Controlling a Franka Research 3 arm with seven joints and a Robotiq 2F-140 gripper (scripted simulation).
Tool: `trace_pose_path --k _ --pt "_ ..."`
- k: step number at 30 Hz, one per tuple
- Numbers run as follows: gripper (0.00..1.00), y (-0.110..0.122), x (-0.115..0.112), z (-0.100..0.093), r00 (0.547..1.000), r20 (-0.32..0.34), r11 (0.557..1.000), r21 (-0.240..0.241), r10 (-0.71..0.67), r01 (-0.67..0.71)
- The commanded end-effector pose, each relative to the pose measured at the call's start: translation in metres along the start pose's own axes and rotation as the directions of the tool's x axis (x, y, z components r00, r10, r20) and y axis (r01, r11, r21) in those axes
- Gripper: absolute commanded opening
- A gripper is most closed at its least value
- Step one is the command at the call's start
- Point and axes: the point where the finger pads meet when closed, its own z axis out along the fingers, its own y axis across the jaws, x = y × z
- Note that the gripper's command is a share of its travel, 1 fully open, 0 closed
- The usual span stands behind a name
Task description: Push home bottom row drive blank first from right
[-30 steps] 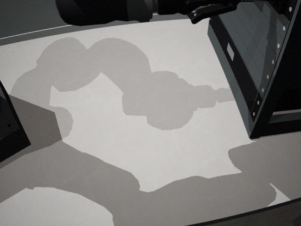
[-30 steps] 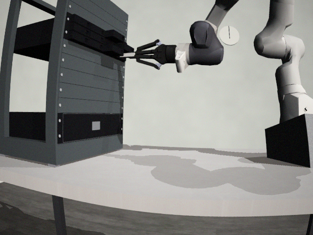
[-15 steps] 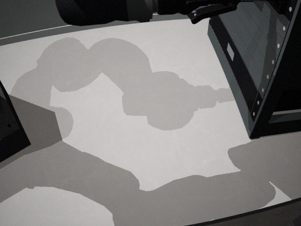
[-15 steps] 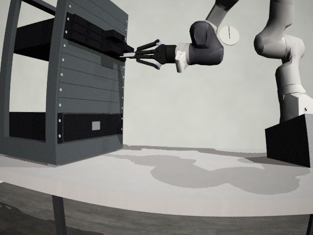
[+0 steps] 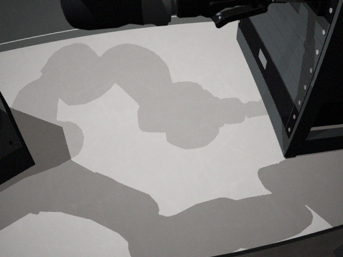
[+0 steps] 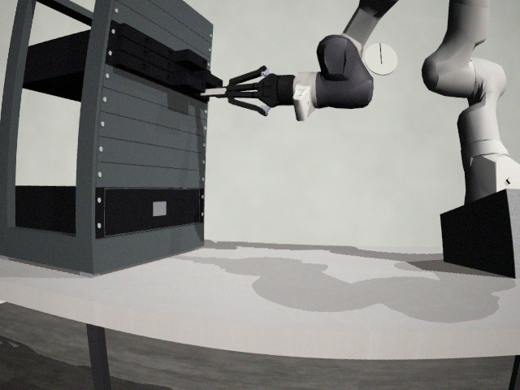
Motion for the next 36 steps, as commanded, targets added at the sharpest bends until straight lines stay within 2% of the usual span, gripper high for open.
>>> trace_pose_path --k 1,10,12,17,29,36 --pt "0.0 -0.003 0.0 -0.012 1.0 -0.004 1.0 0.008 0.003 -0.003" --pt "0.0 -0.002 -0.001 -0.063 1.0 -0.007 1.0 0.008 0.004 -0.003" --pt "0.0 -0.002 -0.001 -0.063 1.0 -0.007 1.0 0.008 0.004 -0.003" --pt "0.0 -0.002 -0.001 -0.076 1.0 -0.007 1.0 0.008 0.004 -0.003" --pt "0.0 -0.002 -0.001 -0.081 1.0 -0.007 1.0 0.008 0.004 -0.003" --pt "0.0 -0.001 -0.001 -0.101 1.0 -0.007 1.0 0.008 0.004 -0.003"
